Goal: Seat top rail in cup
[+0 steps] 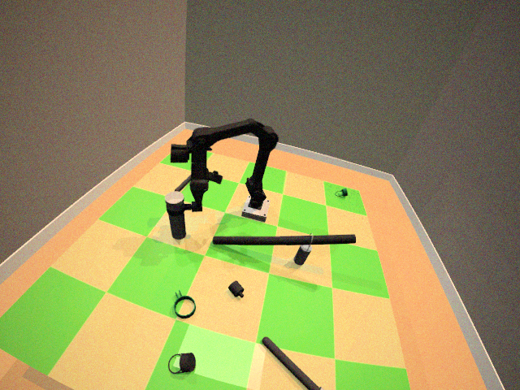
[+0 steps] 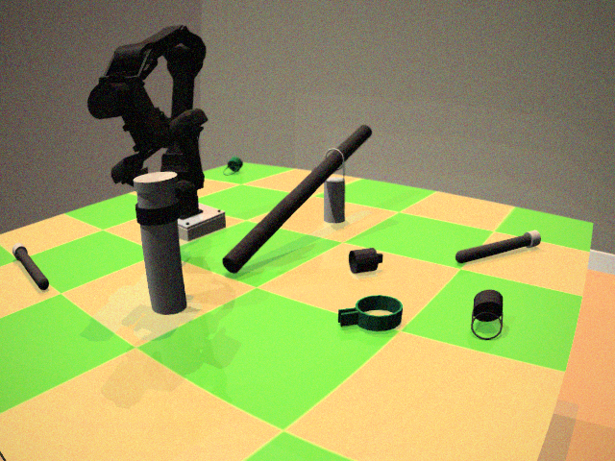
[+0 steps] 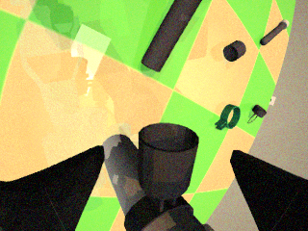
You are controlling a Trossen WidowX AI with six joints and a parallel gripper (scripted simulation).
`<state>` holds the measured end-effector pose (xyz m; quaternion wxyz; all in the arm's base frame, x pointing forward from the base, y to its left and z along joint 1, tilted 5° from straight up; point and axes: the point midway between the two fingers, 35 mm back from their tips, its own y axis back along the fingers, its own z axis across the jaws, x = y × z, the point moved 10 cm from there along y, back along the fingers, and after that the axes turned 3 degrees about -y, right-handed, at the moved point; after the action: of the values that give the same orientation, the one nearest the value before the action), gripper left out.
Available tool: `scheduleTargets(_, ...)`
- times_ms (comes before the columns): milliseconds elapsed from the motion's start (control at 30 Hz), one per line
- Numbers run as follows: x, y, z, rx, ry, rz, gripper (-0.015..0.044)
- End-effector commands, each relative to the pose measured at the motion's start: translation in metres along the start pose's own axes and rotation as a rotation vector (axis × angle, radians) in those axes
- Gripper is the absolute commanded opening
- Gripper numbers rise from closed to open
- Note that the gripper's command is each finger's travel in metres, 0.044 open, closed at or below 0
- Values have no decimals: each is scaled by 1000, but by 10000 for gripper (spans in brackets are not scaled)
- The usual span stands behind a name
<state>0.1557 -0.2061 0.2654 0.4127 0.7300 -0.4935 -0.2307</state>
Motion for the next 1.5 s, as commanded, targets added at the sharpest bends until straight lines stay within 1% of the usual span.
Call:
scheduleTargets(0, -1, -8, 2, -4, -7, -7, 440)
scheduleTargets(767, -4, -43, 1, 0, -8, -6, 440)
scheduleTargets(1200, -4, -43, 1, 0, -8, -6, 99)
scheduleTargets(1300, -4, -43, 1, 0, -8, -6, 79)
scheduleTargets(1400, -4, -44, 0, 0, -21, 1, 0)
scheduleTargets(1467, -5, -44, -1, 1, -36, 10, 0)
